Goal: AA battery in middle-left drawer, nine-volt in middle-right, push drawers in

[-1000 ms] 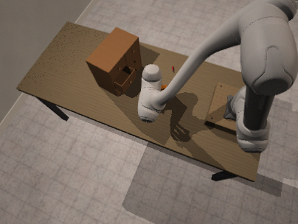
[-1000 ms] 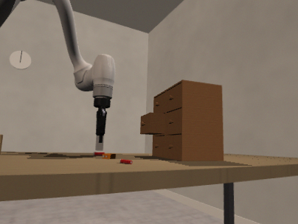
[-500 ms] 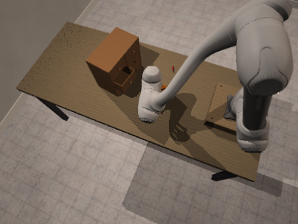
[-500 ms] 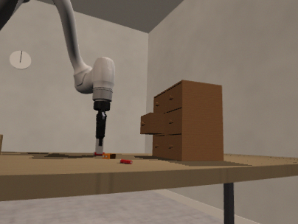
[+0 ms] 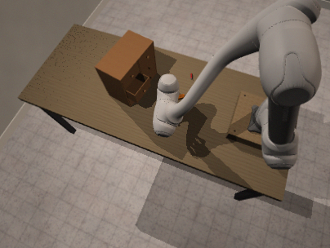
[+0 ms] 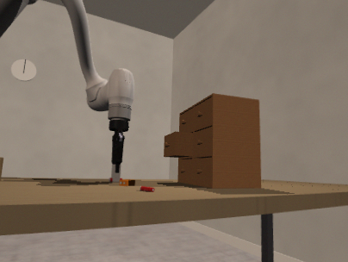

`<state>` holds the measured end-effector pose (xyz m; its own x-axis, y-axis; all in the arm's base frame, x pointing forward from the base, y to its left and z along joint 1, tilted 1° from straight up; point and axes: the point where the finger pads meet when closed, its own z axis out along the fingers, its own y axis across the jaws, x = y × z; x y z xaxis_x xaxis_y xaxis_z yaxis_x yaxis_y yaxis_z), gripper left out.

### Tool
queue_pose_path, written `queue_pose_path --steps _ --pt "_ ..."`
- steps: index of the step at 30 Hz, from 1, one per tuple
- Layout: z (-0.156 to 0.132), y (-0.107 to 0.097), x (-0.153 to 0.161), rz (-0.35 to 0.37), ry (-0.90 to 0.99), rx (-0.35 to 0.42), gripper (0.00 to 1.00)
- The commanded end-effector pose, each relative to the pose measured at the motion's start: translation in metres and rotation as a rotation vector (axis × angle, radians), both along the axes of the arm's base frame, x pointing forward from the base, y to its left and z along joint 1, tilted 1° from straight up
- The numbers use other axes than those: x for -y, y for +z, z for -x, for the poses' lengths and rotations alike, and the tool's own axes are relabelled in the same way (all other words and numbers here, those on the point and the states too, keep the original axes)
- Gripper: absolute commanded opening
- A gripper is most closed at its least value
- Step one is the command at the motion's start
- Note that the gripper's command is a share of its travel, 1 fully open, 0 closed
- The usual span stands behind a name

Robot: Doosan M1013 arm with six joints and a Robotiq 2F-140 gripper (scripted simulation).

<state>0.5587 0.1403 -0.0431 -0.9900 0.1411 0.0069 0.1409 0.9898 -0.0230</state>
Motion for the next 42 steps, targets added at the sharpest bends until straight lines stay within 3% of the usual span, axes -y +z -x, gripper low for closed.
queue_pose_path --steps 1,12,13,33,36,39,41,42 --pt "0.0 0.0 0.0 0.0 0.0 0.0 0.17" --pt "0.0 0.0 0.0 0.0 0.0 0.0 0.17" --pt "0.0 0.0 0.0 0.0 0.0 0.0 0.06" --pt "0.0 0.0 0.0 0.0 0.0 0.0 0.06" --pt "0.0 0.011 0.0 0.0 0.0 0.0 0.06" --pt "0.0 0.041 -0.001 0.0 0.0 0.0 0.06" --pt "0.0 0.041 -0.001 0.0 0.0 0.0 0.06" --pt "-0.001 0.054 -0.001 0.0 0.0 0.0 0.06"
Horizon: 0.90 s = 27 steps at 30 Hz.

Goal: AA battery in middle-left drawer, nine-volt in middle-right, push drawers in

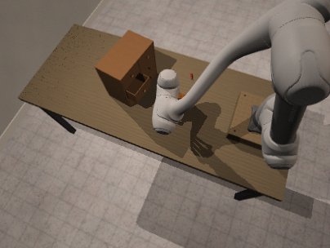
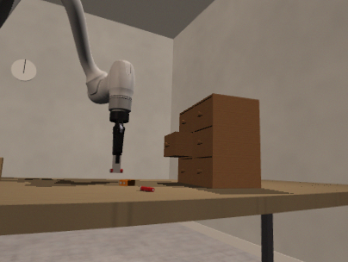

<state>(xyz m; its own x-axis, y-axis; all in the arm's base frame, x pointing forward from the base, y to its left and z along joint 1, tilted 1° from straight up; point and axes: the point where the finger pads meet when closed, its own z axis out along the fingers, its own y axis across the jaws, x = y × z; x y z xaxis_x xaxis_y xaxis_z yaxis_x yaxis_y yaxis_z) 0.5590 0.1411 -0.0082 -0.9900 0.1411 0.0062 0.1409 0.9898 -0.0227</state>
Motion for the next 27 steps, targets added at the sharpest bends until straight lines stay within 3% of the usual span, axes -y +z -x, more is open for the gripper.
queue_pose_path --steps 1,4,6,19,27 --pt "0.0 0.031 -0.001 0.0 0.0 -0.001 0.06" --pt "-0.001 0.059 -0.001 0.0 0.0 -0.001 0.06" --pt "-0.001 0.065 -0.001 0.0 0.0 -0.001 0.06" --pt "-0.001 0.065 -0.001 0.0 0.03 -0.001 0.06" --pt "-0.006 0.065 0.005 -0.003 0.303 -0.007 0.06"
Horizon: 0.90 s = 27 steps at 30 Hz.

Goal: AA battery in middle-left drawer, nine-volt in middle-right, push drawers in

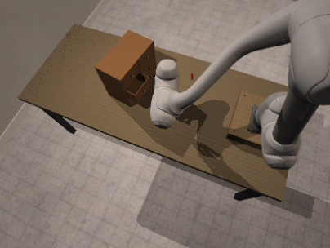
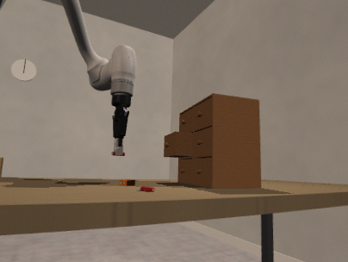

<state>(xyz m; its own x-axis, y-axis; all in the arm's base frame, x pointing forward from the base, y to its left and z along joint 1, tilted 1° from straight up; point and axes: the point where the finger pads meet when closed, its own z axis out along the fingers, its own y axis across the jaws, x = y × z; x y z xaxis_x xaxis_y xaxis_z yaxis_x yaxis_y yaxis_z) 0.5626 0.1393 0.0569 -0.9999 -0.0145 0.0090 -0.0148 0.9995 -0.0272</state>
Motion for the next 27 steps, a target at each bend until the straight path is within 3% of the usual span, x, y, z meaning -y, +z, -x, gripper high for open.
queue_pose_path --steps 1,4,6,8,21,23,24,27 --pt "-0.004 0.0 0.004 -0.008 0.205 -0.006 0.06" --pt "-0.007 0.0 0.008 -0.009 0.395 -0.011 0.06" --pt "-0.007 0.0 0.008 -0.009 0.395 -0.011 0.06" --pt "-0.01 0.0 0.011 -0.011 0.568 -0.015 0.06" --pt "-0.031 0.001 0.038 0.027 1.22 -0.035 0.06" --pt "-0.031 0.001 0.038 0.027 1.22 -0.035 0.06" --pt "-0.032 0.001 0.04 0.032 1.368 -0.041 0.06" --pt "-0.036 0.001 0.046 0.041 1.498 -0.049 0.06"
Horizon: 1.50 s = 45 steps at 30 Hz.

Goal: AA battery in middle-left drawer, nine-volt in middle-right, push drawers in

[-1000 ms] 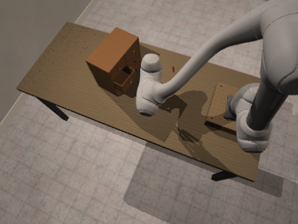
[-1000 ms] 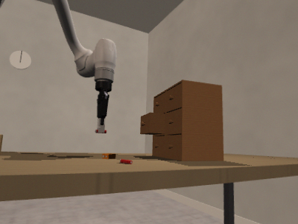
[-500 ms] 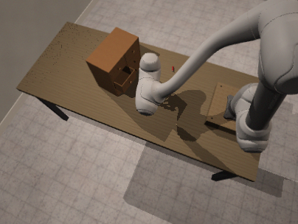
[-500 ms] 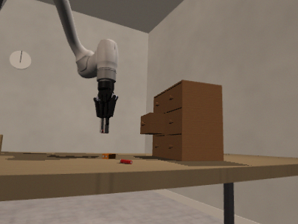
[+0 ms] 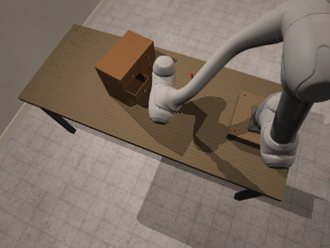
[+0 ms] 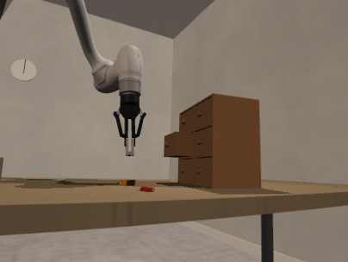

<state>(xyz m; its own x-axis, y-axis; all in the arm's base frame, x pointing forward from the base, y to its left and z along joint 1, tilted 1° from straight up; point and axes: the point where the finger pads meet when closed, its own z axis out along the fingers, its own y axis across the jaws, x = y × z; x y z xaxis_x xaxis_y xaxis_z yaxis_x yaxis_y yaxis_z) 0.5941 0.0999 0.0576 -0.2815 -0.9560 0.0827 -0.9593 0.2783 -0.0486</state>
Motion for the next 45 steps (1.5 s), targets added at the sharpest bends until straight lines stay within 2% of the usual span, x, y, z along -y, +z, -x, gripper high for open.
queue_pose_path --steps 1,11,13,14,18,24,28,36,45 --pt "-0.006 0.0 0.009 -0.017 0.278 -0.025 0.06" --pt "-0.015 0.0 0.021 0.016 0.782 -0.056 0.06" --pt "-0.015 0.0 0.021 0.016 0.782 -0.056 0.06" --pt "-0.015 0.0 0.022 0.02 0.93 -0.068 0.06" --pt "-0.016 0.0 0.023 0.023 1.108 -0.083 0.06" --pt "-0.016 0.0 0.023 0.006 1.403 -0.108 0.06" --pt "-0.016 0.002 0.023 -0.029 1.589 -0.118 0.06" --pt "-0.016 0.014 0.023 -0.044 1.633 -0.12 0.06" --pt "-0.017 0.051 0.023 -0.044 1.633 -0.12 0.06"
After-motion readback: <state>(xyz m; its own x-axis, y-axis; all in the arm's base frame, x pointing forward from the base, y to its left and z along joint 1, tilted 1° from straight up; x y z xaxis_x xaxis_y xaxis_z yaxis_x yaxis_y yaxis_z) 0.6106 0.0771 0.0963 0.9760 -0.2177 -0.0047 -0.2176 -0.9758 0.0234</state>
